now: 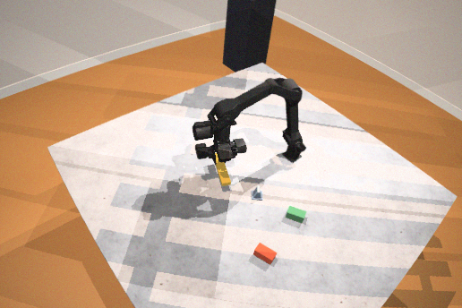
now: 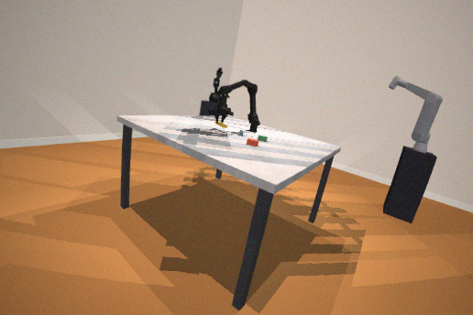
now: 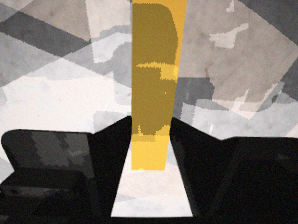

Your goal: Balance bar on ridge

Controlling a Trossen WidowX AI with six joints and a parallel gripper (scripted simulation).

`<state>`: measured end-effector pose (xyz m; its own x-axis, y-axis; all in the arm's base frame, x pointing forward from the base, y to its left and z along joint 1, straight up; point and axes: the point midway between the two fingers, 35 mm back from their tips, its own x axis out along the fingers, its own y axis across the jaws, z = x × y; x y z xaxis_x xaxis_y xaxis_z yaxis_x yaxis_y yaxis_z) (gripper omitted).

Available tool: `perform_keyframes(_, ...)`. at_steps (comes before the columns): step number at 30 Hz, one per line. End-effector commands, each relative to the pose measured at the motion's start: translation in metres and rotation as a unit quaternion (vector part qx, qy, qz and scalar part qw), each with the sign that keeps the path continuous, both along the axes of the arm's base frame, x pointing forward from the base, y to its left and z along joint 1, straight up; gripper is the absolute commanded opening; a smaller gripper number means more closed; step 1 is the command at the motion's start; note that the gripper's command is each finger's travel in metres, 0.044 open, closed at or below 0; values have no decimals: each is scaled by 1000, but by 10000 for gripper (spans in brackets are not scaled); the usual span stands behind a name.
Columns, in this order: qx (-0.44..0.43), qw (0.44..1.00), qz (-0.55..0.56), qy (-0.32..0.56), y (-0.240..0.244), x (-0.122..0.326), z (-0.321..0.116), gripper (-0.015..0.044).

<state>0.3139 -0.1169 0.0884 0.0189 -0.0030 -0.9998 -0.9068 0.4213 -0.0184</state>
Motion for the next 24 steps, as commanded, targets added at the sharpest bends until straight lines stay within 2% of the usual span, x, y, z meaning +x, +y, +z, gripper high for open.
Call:
perform_keyframes(1, -3, 1000, 1, -5, -1, 2, 14, 0)
perform_keyframes(18, -4, 1000, 5, -4, 1, -3, 52, 0)
perform_keyframes(24, -4, 997, 82, -3, 22, -4, 53, 0)
